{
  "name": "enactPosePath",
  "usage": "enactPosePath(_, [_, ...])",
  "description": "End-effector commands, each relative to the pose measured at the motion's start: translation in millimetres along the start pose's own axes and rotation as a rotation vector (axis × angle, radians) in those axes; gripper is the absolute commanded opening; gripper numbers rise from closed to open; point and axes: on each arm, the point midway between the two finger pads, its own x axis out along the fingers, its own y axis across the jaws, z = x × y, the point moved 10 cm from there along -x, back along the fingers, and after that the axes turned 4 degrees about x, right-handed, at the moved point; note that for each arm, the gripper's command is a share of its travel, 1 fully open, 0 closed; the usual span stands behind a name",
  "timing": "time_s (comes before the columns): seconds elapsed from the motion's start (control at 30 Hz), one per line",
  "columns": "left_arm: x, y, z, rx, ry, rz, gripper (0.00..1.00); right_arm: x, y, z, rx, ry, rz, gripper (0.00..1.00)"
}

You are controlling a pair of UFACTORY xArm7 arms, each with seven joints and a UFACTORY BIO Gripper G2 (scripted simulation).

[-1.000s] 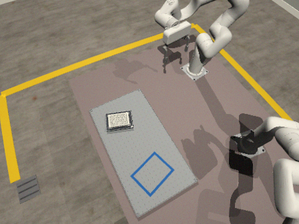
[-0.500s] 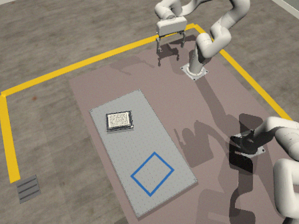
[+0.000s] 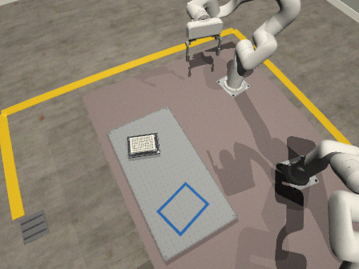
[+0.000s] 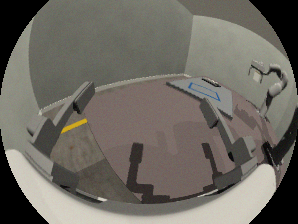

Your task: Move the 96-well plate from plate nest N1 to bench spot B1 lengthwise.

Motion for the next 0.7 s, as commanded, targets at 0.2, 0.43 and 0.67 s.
enactPosePath(0.2, [0.4, 1.6, 2.6, 0.006, 0.000, -0.001, 1.00, -1.1, 0.3, 0.4, 0.001, -0.001, 0.003, 1.00])
enactPosePath(0.43, [4.3, 4.9, 32.2, 0.006, 0.000, -0.001, 0.37, -1.1, 0.3, 0.4, 0.001, -0.001, 0.003, 1.00])
enactPosePath(0.67, [23.5, 0.0, 47.0, 0.006, 0.005, 0.025, 0.37, -1.1, 0.3, 0.4, 0.001, -0.001, 0.003, 1.00])
